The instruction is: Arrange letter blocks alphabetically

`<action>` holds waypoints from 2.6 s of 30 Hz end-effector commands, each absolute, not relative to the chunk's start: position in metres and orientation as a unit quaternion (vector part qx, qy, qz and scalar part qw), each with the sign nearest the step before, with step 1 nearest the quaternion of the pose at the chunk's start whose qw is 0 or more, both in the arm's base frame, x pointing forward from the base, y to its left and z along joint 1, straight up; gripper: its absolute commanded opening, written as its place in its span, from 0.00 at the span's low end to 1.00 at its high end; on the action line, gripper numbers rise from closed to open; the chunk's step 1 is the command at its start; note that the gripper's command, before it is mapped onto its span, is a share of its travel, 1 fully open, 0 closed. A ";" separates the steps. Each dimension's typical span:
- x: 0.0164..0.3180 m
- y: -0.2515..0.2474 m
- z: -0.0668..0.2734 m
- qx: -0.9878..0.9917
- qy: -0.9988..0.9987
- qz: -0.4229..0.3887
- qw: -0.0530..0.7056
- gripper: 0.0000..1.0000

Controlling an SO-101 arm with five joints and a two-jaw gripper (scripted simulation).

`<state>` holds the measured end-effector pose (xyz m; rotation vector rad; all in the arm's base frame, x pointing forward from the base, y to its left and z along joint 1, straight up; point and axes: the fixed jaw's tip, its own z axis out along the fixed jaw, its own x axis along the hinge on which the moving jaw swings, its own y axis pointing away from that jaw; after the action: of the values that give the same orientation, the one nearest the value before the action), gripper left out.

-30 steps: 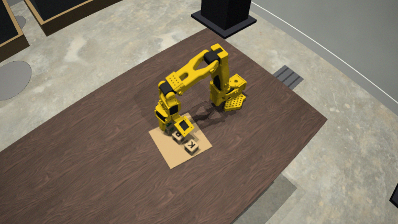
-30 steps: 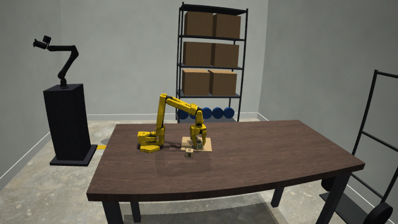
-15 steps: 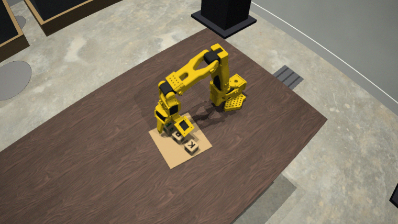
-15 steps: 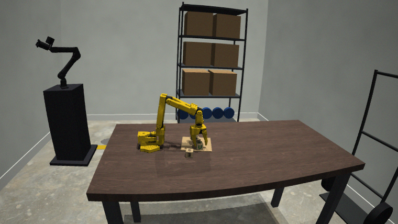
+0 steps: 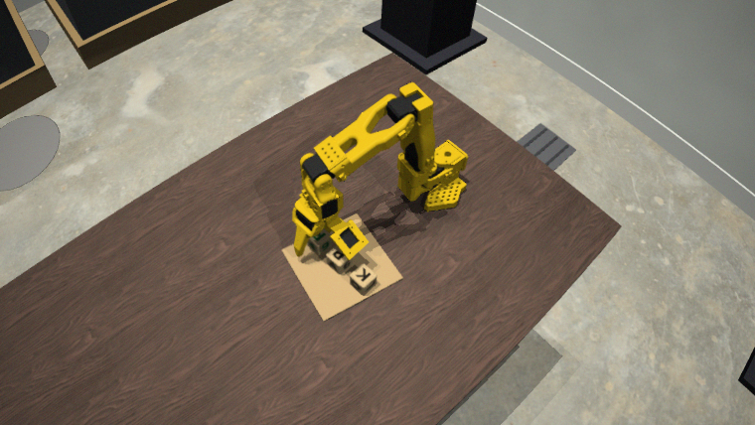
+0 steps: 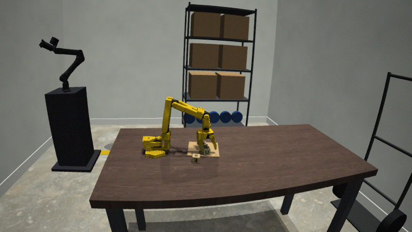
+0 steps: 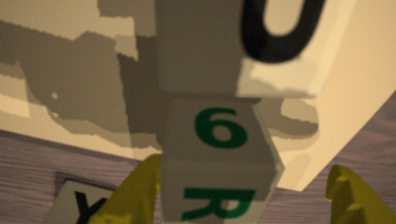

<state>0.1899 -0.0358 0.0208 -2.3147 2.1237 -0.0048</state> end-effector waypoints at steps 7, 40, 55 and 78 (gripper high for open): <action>0.205 -0.039 0.047 -0.735 0.675 -0.049 0.031 0.36; 0.198 -0.038 0.097 -0.735 0.675 -0.049 0.031 0.36; 0.198 -0.038 0.098 -0.733 0.678 -0.049 0.032 0.36; 0.184 -0.026 0.115 -0.578 0.809 -0.072 0.074 0.36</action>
<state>0.1825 -0.0289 0.0952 -1.9030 2.4277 -0.0952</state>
